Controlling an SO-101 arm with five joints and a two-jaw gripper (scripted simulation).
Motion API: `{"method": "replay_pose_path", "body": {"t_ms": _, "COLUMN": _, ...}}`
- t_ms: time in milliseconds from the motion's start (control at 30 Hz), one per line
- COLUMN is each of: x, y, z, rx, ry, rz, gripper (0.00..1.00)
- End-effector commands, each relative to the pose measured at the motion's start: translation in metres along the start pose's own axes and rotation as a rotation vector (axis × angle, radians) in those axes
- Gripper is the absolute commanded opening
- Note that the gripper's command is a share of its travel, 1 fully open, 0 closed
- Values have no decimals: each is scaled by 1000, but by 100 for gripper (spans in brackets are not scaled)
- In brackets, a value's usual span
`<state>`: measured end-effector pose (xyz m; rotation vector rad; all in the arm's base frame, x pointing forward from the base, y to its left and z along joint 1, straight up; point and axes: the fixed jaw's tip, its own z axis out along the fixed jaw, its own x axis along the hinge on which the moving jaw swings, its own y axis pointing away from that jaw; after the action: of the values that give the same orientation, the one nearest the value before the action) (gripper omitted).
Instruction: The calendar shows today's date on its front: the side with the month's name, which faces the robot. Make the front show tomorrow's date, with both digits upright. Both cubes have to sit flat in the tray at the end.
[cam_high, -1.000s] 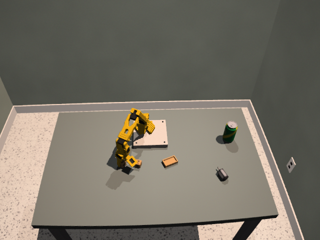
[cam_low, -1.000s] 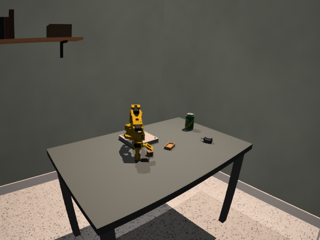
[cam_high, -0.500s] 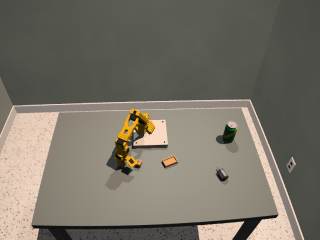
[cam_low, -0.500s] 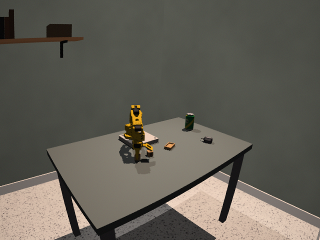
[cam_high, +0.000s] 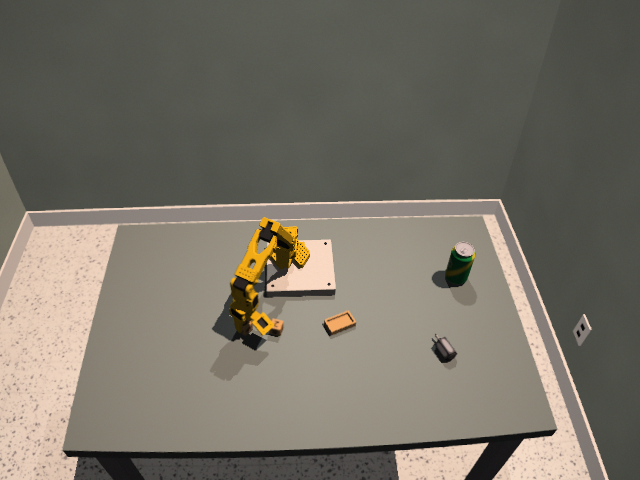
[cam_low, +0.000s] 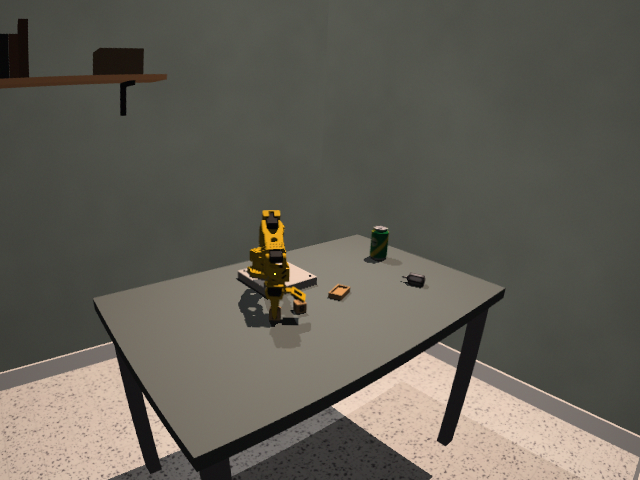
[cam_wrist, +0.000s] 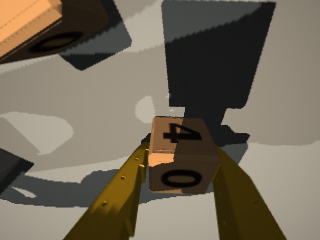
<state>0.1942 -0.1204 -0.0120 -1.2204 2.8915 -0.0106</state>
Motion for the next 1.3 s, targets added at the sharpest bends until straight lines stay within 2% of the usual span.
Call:
{"method": "replay_pose_path", "body": {"t_ms": 0, "x": 2, "y": 1, "z": 2, "rx": -16, "ry": 2, "rz": 2, "gripper": 16}}
{"method": "replay_pose_path", "body": {"t_ms": 533, "x": 2, "y": 1, "z": 2, "rx": -16, "ry": 2, "rz": 2, "gripper": 1}}
{"method": "replay_pose_path", "body": {"t_ms": 933, "x": 2, "y": 1, "z": 1, "rx": -16, "ry": 2, "rz": 2, "gripper": 0}}
{"method": "replay_pose_path", "body": {"t_ms": 1100, "x": 2, "y": 0, "z": -6, "rx": -16, "ry": 2, "rz": 2, "gripper": 0}}
{"method": "replay_pose_path", "body": {"t_ms": 1267, "x": 2, "y": -1, "z": -20, "rx": -16, "ry": 2, "rz": 2, "gripper": 0}}
